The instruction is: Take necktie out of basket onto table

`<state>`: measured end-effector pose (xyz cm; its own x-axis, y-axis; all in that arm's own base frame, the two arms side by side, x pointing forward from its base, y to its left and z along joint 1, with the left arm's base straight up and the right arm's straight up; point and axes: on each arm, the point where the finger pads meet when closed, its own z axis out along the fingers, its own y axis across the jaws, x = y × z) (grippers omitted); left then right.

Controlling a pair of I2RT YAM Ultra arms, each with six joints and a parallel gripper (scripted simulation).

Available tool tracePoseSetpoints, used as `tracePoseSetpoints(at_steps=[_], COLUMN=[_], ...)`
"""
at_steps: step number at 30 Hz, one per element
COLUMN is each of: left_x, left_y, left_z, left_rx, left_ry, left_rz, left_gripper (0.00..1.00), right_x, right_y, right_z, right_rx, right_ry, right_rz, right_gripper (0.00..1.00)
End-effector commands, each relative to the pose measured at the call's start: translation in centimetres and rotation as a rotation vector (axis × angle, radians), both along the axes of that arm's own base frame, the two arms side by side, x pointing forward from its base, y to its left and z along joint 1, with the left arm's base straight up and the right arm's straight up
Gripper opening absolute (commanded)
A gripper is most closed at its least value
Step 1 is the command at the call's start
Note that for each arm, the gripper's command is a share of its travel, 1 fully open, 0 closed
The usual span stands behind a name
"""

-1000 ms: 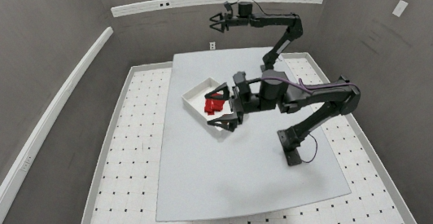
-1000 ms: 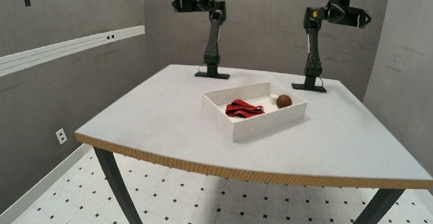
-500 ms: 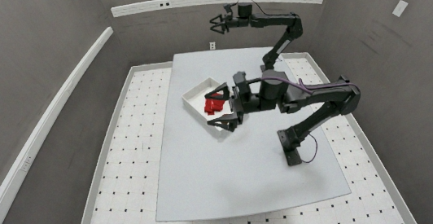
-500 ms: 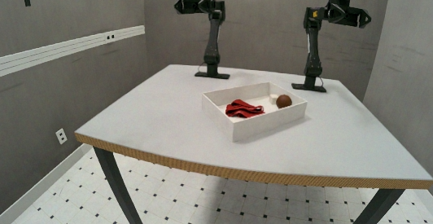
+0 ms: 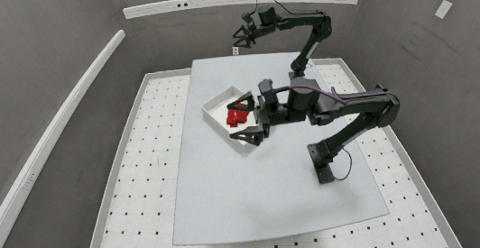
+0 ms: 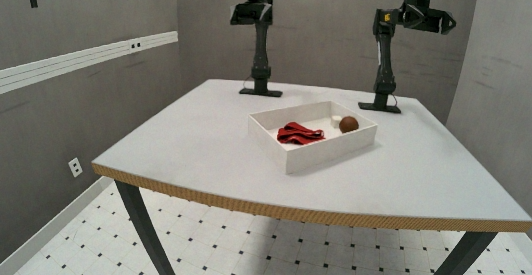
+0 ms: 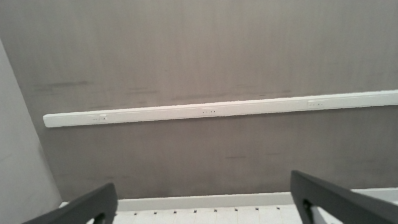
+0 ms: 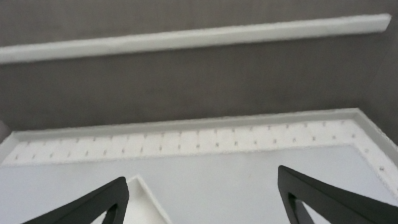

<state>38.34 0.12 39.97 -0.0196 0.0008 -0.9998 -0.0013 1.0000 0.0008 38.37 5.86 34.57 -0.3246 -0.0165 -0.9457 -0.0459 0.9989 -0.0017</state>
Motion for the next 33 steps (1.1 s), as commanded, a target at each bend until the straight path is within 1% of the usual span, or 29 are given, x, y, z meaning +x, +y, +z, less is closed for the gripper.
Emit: tracePoseSetpoints(at_steps=[1, 7, 9, 18, 24, 26, 33], left_x=[0.0, 0.0, 0.0, 0.0, 0.0, 0.0, 0.0], left_y=[0.0, 0.0, 0.0, 0.0, 0.0, 0.0, 0.0], left_z=[0.0, 0.0, 0.0, 0.0, 0.0, 0.0, 0.0], left_rx=[0.000, 0.000, 0.000, 0.000, 0.000, 0.000, 0.000], left_ry=[0.000, 0.000, 0.000, 0.000, 0.000, 0.000, 0.000], left_rz=[0.000, 0.000, 0.000, 0.000, 0.000, 0.000, 0.000], left_gripper=[1.00, 1.00, 1.00, 1.00, 1.00, 1.00, 1.00], right_x=[-0.4, -0.5, -0.5, -0.7, -0.9, -0.9, -1.0], right_y=[1.0, 3.9, 3.9, 8.2, 10.8, 10.8, 13.3], right_z=[-2.9, -6.6, -6.6, -12.1, -15.4, -15.4, -18.5], right_rx=[-0.007, -0.014, -0.014, -0.025, -0.032, -0.032, -0.038], right_ry=[0.189, 0.406, 0.406, 0.734, 0.931, 0.931, 1.113], right_rz=[-0.038, -0.034, -0.034, -0.029, -0.025, -0.025, -0.022], right_gripper=[0.90, 0.88, 0.88, 0.84, 0.82, 0.82, 0.79])
